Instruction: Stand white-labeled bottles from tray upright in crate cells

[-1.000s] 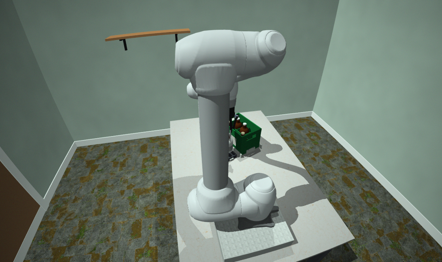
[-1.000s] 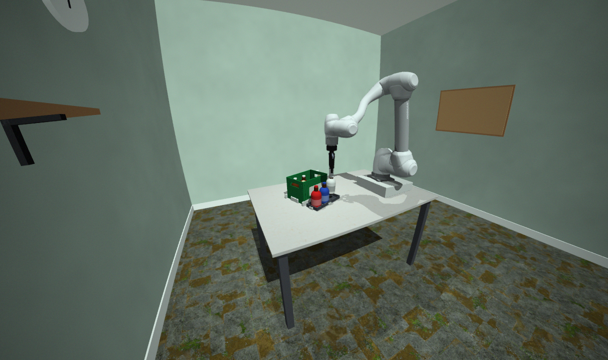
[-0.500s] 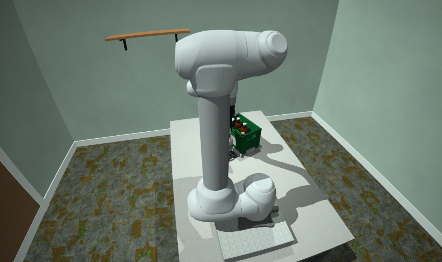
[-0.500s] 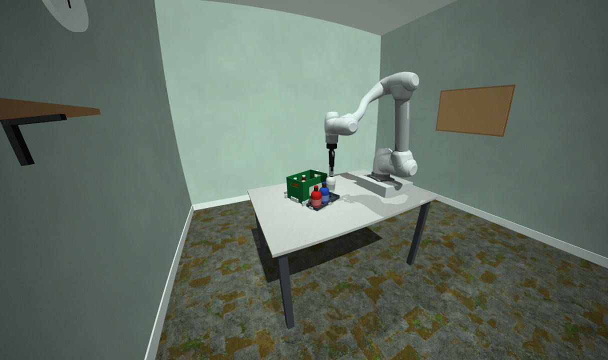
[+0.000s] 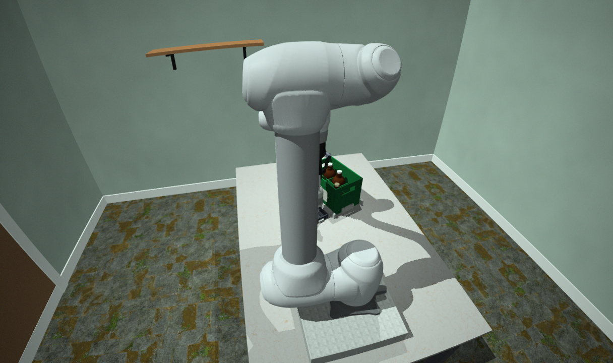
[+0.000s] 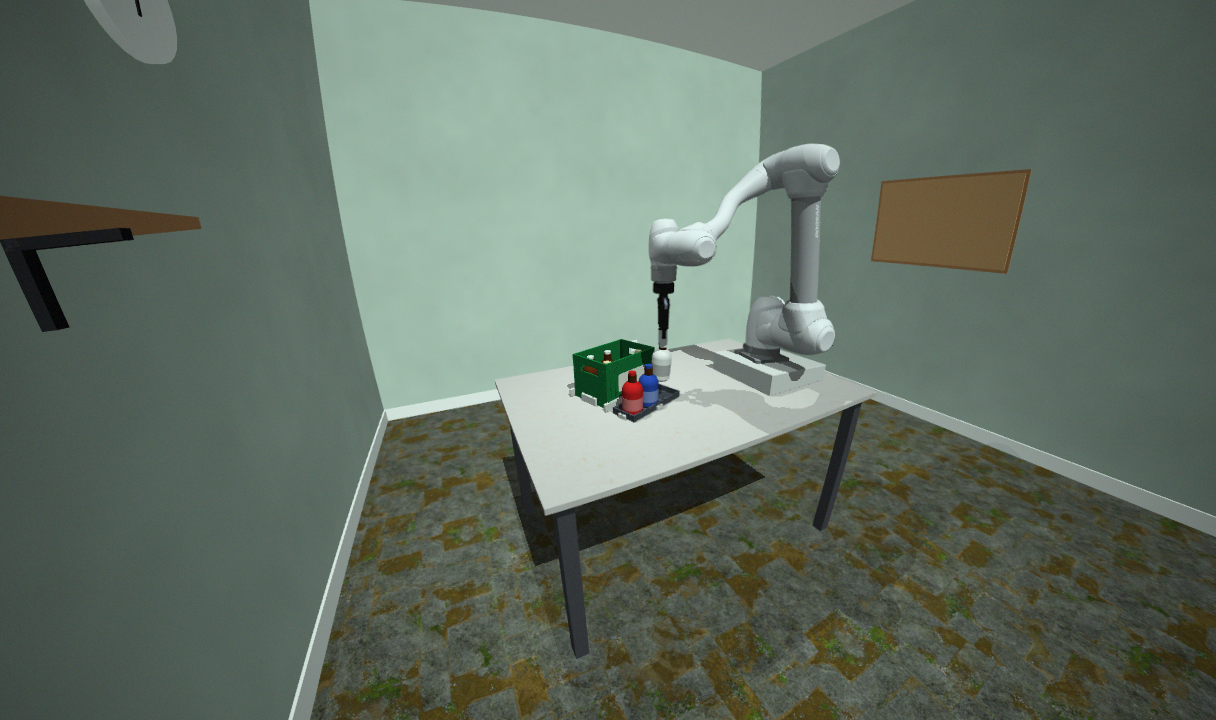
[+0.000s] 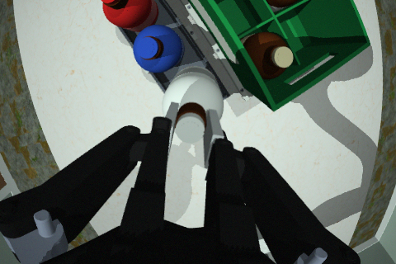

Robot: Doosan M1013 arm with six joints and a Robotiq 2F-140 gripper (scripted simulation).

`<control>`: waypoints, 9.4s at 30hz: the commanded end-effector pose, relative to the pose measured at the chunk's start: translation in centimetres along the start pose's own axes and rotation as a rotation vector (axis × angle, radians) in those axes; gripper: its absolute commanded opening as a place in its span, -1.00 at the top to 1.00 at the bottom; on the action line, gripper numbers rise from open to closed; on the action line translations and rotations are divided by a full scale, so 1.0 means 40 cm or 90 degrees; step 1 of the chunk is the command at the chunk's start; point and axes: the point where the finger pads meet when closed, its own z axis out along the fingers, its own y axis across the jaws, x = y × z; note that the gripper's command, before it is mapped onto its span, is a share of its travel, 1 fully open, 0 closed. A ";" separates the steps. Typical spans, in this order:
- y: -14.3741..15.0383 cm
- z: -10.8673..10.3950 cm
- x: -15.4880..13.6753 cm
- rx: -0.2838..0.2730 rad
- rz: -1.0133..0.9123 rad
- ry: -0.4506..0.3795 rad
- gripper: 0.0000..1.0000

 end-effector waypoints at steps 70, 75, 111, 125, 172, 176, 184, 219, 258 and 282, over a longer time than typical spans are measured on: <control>0.000 -0.028 0.000 0.000 0.000 0.000 1.00; 0.000 -0.038 0.000 0.000 0.000 0.000 1.00; 0.000 -0.115 0.000 0.000 0.000 0.000 1.00; 0.000 -0.117 0.000 0.000 0.000 0.000 1.00; 0.000 -0.128 0.000 0.000 0.000 0.000 1.00; 0.000 -0.136 0.000 0.000 0.000 0.000 1.00; 0.000 -0.152 0.000 0.000 0.000 0.000 1.00; 0.000 -0.217 0.000 0.000 0.000 0.000 1.00; 0.000 -0.217 0.000 0.000 0.000 0.000 1.00; 0.000 -0.262 0.000 0.000 0.000 0.000 1.00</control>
